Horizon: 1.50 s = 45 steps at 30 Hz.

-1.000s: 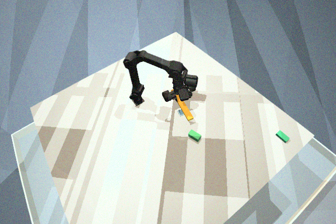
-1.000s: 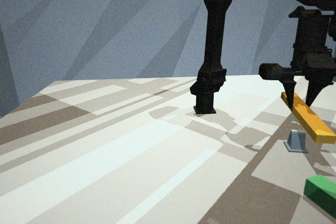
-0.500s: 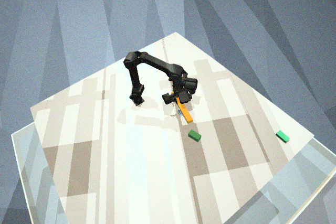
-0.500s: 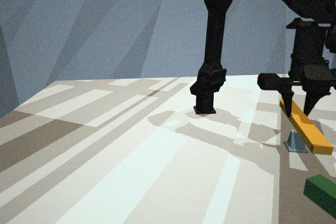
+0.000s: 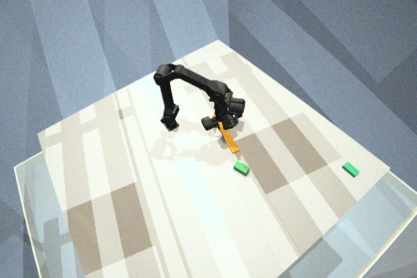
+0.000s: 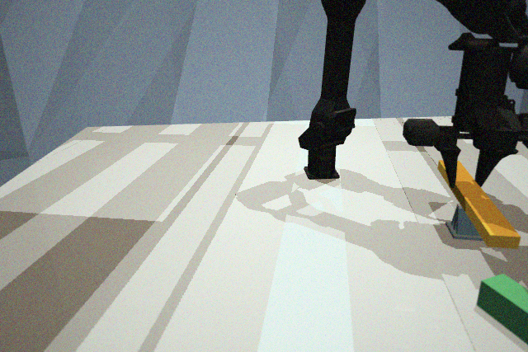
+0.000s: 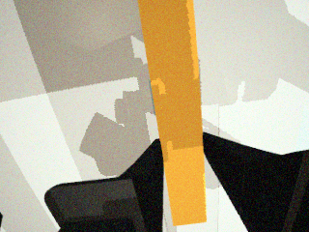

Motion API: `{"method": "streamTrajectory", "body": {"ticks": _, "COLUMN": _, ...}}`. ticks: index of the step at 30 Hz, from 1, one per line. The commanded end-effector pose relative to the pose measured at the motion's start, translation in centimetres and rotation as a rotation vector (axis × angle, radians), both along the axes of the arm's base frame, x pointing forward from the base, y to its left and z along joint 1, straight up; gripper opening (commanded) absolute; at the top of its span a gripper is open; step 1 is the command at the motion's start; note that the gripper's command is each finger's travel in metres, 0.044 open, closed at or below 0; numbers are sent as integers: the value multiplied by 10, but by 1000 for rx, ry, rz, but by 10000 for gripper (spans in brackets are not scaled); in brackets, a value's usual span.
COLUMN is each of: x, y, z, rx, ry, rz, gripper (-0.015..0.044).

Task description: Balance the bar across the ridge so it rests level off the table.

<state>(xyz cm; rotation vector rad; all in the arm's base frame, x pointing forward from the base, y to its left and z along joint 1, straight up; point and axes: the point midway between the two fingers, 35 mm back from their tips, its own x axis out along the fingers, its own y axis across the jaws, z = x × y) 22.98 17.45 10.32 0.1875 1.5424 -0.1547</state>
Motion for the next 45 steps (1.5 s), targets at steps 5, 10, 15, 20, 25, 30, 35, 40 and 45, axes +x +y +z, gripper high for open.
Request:
{"method": "streamTrajectory", "body": {"ticks": 5, "x": 0, "y": 0, "z": 0, "rx": -1, "ry": 1, "rz": -1, "gripper": 0}}
{"method": "streamTrajectory", "body": {"ticks": 10, "x": 0, "y": 0, "z": -1, "rx": -1, "ry": 1, "rz": -1, "gripper": 0}}
{"method": "streamTrajectory", "body": {"ticks": 15, "x": 0, "y": 0, "z": -1, "rx": -1, "ry": 1, "rz": -1, "gripper": 0}}
{"method": "streamTrajectory", "body": {"ticks": 20, "x": 0, "y": 0, "z": -2, "rx": -1, "ry": 1, "rz": -1, "gripper": 0}}
{"method": "streamTrajectory", "body": {"ticks": 25, "x": 0, "y": 0, "z": -2, "rx": -1, "ry": 1, "rz": -1, "gripper": 0}}
{"method": "streamTrajectory", "body": {"ticks": 30, "x": 0, "y": 0, "z": -2, "rx": -1, "ry": 1, "rz": -1, "gripper": 0}}
{"method": "streamTrajectory", "body": {"ticks": 35, "x": 0, "y": 0, "z": -3, "rx": -1, "ry": 1, "rz": -1, "gripper": 0}}
{"method": "streamTrajectory", "body": {"ticks": 40, "x": 0, "y": 0, "z": -3, "rx": -1, "ry": 1, "rz": -1, "gripper": 0}}
{"method": "streamTrajectory", "body": {"ticks": 45, "x": 0, "y": 0, "z": -4, "rx": -1, "ry": 1, "rz": -1, "gripper": 0}}
